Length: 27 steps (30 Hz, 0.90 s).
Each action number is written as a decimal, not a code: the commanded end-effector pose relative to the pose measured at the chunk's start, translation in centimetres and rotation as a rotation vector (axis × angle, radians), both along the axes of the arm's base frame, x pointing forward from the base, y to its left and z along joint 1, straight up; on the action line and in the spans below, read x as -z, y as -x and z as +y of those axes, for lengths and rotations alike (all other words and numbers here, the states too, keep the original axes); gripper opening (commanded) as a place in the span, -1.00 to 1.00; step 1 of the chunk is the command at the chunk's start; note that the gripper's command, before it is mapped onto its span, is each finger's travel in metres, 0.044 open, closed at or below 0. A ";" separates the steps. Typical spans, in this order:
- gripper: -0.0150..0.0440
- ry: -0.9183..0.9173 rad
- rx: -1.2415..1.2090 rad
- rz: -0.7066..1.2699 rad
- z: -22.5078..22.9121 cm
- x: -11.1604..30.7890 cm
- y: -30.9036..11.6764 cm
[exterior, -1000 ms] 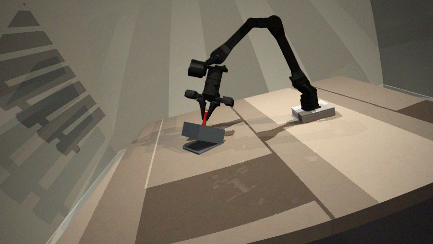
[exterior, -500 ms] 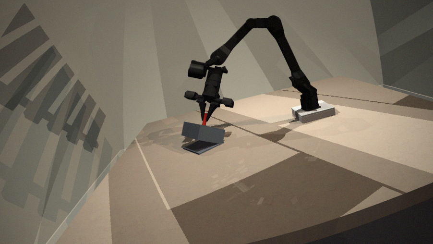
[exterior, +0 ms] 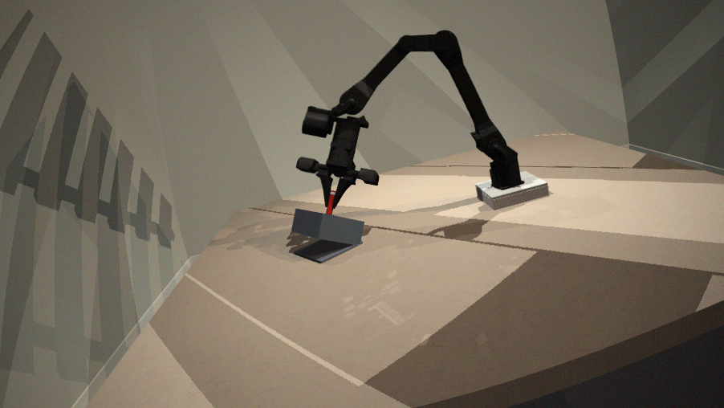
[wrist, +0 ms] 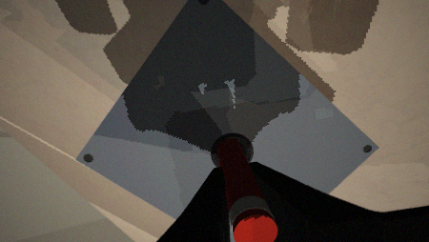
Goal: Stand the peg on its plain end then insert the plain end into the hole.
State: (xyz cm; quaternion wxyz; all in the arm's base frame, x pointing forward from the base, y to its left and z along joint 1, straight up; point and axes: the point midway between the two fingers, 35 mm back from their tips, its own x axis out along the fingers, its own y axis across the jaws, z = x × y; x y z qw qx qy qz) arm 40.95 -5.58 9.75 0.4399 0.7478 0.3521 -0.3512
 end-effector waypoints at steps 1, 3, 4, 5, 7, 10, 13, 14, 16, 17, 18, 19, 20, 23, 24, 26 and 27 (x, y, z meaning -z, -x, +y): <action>-0.49 0.000 0.000 0.000 0.0 0.0 0.0; -0.49 0.000 0.000 0.000 0.0 0.0 0.0; -0.40 0.000 0.000 0.000 0.0 0.0 0.0; -0.31 0.000 0.000 0.000 0.0 0.0 0.0; -0.14 0.000 0.000 0.000 0.0 0.0 0.0; 0.13 0.000 0.000 0.000 0.0 0.0 0.0; 0.40 0.000 0.000 0.000 0.0 0.0 0.0; 0.49 0.000 0.000 0.000 0.0 0.0 0.0; 0.67 0.000 0.000 0.000 0.0 0.0 0.0; 0.75 0.000 0.000 0.000 0.0 -0.1 0.0; 0.84 0.000 0.000 0.001 -0.1 -0.2 0.1; 0.93 0.000 0.001 0.001 -0.1 -0.4 0.2; 1.00 0.000 0.001 0.002 -0.2 -0.5 0.2; 1.00 0.001 0.002 0.004 -0.4 -1.2 0.5; 1.00 0.001 0.002 0.004 -0.4 -1.4 0.6; 1.00 0.001 0.003 0.006 -0.5 -1.8 0.9; 1.00 0.001 0.003 0.006 -0.6 -2.0 1.0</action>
